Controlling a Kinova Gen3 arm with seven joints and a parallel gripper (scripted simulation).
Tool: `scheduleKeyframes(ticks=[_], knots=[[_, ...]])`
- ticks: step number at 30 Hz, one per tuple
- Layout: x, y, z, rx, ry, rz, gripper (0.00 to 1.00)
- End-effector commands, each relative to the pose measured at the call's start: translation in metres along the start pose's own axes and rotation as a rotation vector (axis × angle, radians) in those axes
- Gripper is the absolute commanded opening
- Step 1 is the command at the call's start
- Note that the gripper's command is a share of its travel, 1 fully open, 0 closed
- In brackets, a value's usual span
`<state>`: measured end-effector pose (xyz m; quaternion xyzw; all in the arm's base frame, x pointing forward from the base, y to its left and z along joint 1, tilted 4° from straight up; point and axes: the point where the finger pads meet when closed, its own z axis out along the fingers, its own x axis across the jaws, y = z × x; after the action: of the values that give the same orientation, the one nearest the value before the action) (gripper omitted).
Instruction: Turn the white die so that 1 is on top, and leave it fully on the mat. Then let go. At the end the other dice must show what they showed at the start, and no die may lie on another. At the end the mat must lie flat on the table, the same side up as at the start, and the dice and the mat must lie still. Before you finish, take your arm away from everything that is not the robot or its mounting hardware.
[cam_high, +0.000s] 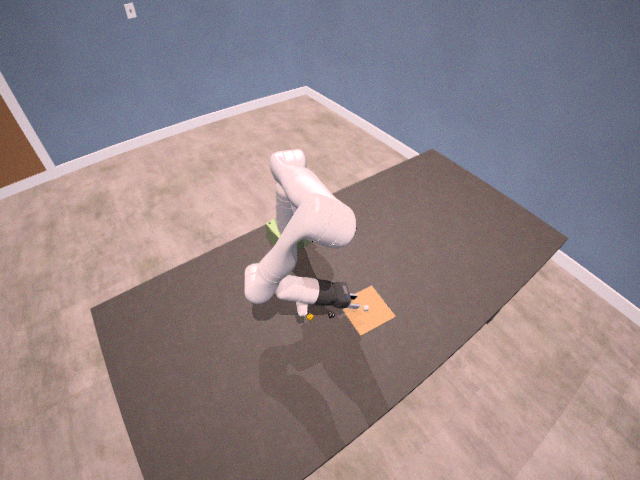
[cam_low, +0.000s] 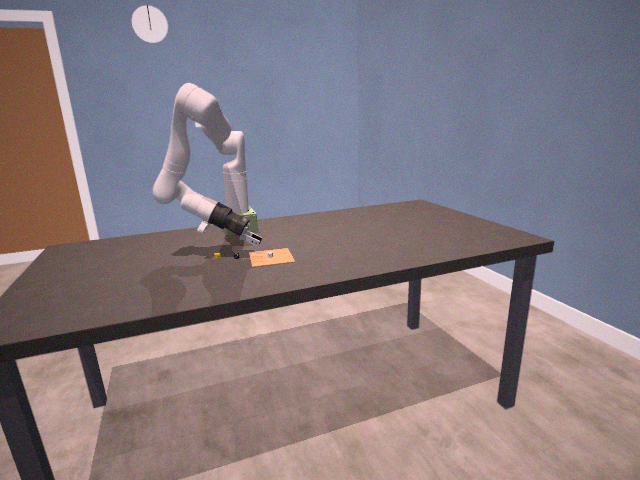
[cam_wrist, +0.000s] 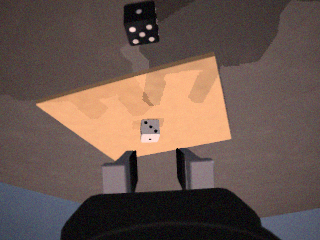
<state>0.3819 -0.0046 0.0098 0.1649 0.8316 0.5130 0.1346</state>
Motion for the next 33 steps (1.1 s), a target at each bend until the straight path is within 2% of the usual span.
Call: scheduleKeyframes(ticks=[1, 10, 23, 28, 33], knots=[[-0.004, 0.007, -0.003, -0.001, -0.007, -0.013, 0.64], [-0.003, 0.038, -0.019, -0.001, -0.007, -0.013, 0.64], [-0.003, 0.042, -0.021, 0.005, -0.007, -0.013, 0.64], [-0.003, 0.043, -0.020, 0.032, -0.008, -0.013, 0.64], [-0.003, 0.047, -0.019, 0.089, -0.013, -0.013, 0.64]])
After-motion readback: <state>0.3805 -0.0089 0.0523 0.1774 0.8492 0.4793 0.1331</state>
